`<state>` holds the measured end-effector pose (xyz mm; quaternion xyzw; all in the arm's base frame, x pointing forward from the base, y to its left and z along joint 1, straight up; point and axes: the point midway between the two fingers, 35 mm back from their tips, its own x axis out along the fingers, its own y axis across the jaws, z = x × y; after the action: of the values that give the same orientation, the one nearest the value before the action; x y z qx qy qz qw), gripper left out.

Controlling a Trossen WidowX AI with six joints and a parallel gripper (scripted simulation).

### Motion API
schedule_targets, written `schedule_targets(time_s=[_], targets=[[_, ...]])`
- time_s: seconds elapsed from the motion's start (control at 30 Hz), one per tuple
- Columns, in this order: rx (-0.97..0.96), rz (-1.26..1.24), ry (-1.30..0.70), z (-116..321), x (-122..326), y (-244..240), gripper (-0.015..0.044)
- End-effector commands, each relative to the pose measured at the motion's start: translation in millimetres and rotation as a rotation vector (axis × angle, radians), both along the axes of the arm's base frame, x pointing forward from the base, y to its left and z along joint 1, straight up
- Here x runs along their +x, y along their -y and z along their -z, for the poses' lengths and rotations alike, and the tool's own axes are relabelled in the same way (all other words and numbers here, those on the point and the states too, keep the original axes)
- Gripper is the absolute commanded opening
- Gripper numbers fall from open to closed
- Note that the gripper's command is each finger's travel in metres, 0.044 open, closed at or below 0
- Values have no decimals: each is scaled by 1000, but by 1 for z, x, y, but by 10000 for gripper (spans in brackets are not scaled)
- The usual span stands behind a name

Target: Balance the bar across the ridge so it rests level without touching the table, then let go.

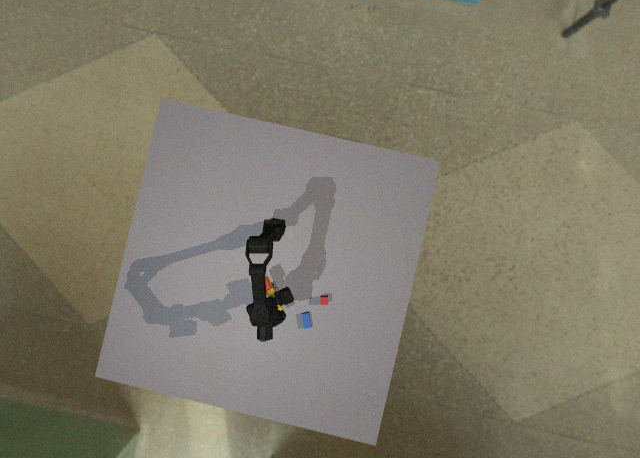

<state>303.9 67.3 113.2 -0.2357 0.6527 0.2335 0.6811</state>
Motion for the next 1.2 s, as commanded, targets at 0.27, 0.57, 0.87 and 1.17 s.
schedule_targets(time_s=[0.27,0.57,0.87,1.17], targets=[[0,0,0,0,0,0,395],[0,0,0,-39,3,-1,440],[0,0,0,-100,-3,1,440],[0,0,0,-100,-3,1,440]])
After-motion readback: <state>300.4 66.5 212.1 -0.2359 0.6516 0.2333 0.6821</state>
